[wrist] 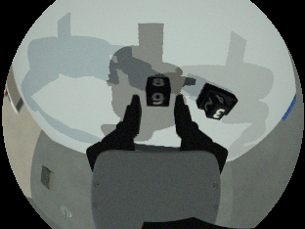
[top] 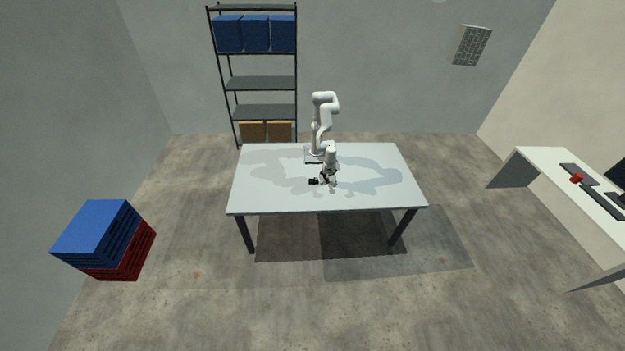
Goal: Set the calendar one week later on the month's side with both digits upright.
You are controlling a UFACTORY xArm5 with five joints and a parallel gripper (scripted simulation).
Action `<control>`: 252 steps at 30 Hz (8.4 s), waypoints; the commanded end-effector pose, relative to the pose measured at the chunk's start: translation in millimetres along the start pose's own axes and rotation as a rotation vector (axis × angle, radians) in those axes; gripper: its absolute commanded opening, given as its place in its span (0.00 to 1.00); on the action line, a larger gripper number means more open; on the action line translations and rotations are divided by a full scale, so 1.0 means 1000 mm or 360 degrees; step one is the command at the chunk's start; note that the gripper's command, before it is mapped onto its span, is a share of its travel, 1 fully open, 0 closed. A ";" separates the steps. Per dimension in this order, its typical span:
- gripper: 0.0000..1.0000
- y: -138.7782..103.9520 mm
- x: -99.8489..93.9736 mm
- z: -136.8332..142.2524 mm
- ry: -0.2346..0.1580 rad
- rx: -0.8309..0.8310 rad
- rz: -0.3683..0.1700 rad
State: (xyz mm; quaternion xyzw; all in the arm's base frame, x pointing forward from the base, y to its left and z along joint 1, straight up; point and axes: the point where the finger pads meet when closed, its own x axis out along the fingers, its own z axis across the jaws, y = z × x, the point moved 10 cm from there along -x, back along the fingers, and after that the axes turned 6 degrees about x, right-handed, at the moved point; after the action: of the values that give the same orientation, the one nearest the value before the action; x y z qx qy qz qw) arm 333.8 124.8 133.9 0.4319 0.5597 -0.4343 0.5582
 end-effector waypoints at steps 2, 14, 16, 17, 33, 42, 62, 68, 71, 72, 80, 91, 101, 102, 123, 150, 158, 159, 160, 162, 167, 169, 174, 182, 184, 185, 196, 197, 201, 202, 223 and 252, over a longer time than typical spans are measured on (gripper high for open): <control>0.49 0.001 -0.001 0.000 0.0001 0.0000 0.0005; 0.49 0.001 -0.017 0.000 0.0001 0.0000 0.0005; 0.49 0.001 -0.024 0.000 0.0001 0.0000 0.0005; 0.49 0.001 -0.028 0.000 0.0001 0.0000 0.0005; 0.49 -0.003 -0.048 0.000 0.0006 0.0000 0.0057; 0.49 -0.014 -0.048 0.001 0.0022 0.0000 0.0209; 0.49 -0.042 -0.040 0.007 0.0060 0.0011 0.0586; 0.49 -0.053 -0.034 0.008 0.0076 0.0011 0.0750; 0.49 -0.054 -0.034 0.008 0.0079 0.0011 0.0774; 0.49 -0.054 -0.034 0.008 0.0079 0.0011 0.0774; 0.49 -0.062 -0.028 0.009 0.0088 0.0000 0.0894; 0.49 -0.068 -0.025 0.009 0.0096 -0.0005 0.0984; 0.49 -0.078 -0.019 0.010 0.0112 -0.0005 0.1145; 0.49 -0.078 -0.019 0.010 0.0112 -0.0005 0.1146; 0.49 -0.088 -0.009 0.011 0.0131 -0.0005 0.1335; 0.49 -0.096 0.002 0.011 0.0151 -0.0006 0.1525; 0.49 -0.096 0.003 0.011 0.0151 -0.0006 0.1525; 0.49 -0.096 0.003 0.011 0.0151 -0.0006 0.1525; 0.49 -0.096 0.003 0.011 0.0151 -0.0006 0.1525; 0.49 -0.096 0.004 0.011 0.0151 -0.0006 0.1525; 0.49 -0.096 0.007 0.012 0.0150 -0.0006 0.1525; 0.49 -0.096 0.008 0.012 0.0150 -0.0006 0.1525; 0.49 -0.096 0.012 0.012 0.0150 -0.0006 0.1525; 0.49 -0.096 0.023 0.012 0.0150 -0.0006 0.1525; 0.49 -0.096 0.027 0.012 0.0150 -0.0006 0.1525; 0.49 -0.096 0.029 0.012 0.0150 -0.0006 0.1525; 0.49 -0.096 0.046 0.012 0.0150 -0.0006 0.1525; 0.49 -0.096 0.048 0.012 0.0150 -0.0006 0.1525; 0.49 -0.096 0.055 0.011 0.0150 -0.0006 0.1525; 0.49 -0.096 0.057 0.011 0.0150 -0.0006 0.1525; 0.49 -0.096 0.073 0.012 0.0152 0.0012 0.1507; 0.49 -0.096 0.073 0.012 0.0152 0.0012 0.1507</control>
State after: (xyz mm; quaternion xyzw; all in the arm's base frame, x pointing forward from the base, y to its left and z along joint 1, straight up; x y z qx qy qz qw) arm 244.0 88.8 61.3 0.6608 0.3251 -0.1140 0.6668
